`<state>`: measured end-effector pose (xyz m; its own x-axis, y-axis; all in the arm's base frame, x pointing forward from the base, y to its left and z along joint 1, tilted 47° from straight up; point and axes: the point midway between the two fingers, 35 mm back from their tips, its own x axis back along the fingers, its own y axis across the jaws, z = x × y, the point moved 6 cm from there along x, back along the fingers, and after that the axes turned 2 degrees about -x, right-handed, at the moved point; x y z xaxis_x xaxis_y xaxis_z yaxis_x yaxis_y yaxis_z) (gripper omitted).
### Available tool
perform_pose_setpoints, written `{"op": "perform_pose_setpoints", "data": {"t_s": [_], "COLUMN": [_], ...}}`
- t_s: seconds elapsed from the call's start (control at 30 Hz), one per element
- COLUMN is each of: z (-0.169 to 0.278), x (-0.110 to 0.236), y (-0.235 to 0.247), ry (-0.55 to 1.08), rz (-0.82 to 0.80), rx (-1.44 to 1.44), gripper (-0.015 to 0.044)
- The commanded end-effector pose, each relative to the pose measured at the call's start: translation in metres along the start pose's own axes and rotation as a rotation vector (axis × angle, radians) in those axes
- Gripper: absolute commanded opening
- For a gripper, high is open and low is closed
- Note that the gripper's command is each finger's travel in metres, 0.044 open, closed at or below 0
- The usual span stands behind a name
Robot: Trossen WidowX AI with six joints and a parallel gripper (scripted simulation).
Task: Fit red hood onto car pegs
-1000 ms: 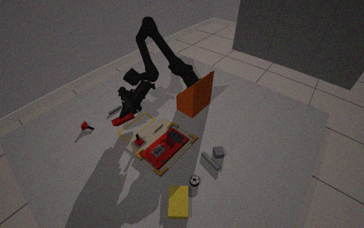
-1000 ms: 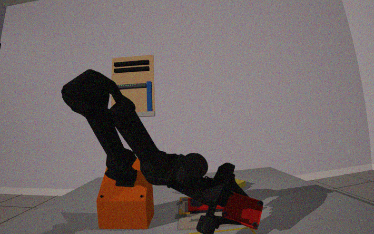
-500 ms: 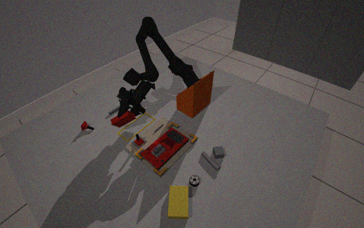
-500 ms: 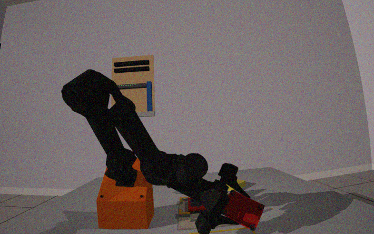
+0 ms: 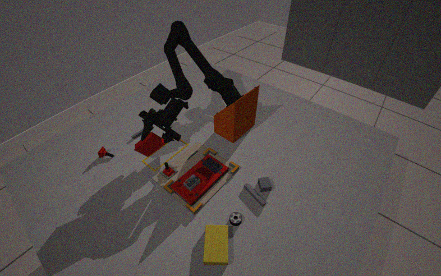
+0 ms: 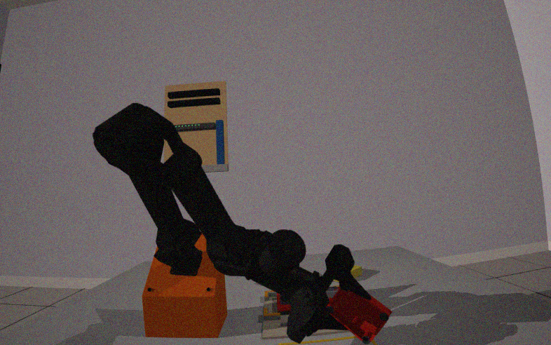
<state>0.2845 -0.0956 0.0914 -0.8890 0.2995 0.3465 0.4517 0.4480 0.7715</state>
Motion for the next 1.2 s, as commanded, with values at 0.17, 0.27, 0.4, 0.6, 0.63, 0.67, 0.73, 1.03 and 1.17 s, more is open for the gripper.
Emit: {"op": "perform_pose_setpoints", "data": {"t_s": [0.17, 0.27, 0.4, 0.6, 0.63, 0.67, 0.73, 1.03, 1.17], "z": [-0.001, -0.002, -0.004, -0.007, -0.007, -0.008, -0.009, -0.009, -0.009], "x": [-0.002, -0.003, -0.004, -0.006, -0.006, -0.007, -0.007, -0.007, -0.007], "y": [-0.006, -0.009, -0.013, -0.022, -0.024, -0.025, -0.029, -0.029, -0.029], "ry": [0.005, 0.006, 0.006, 0.007, 0.007, 0.007, 0.007, 0.006, 0.006], "rz": [-0.006, -0.006, -0.005, -0.003, -0.003, -0.003, -0.003, -0.003, -0.003], "rx": [-0.289, -0.383, -0.508, -0.695, -0.727, -0.758, -0.82, -0.824, -0.824], "gripper": [0.0, 0.0, 0.0, 0.0, 0.0, 0.0, 0.0, 0.0026, 0.0131]}}
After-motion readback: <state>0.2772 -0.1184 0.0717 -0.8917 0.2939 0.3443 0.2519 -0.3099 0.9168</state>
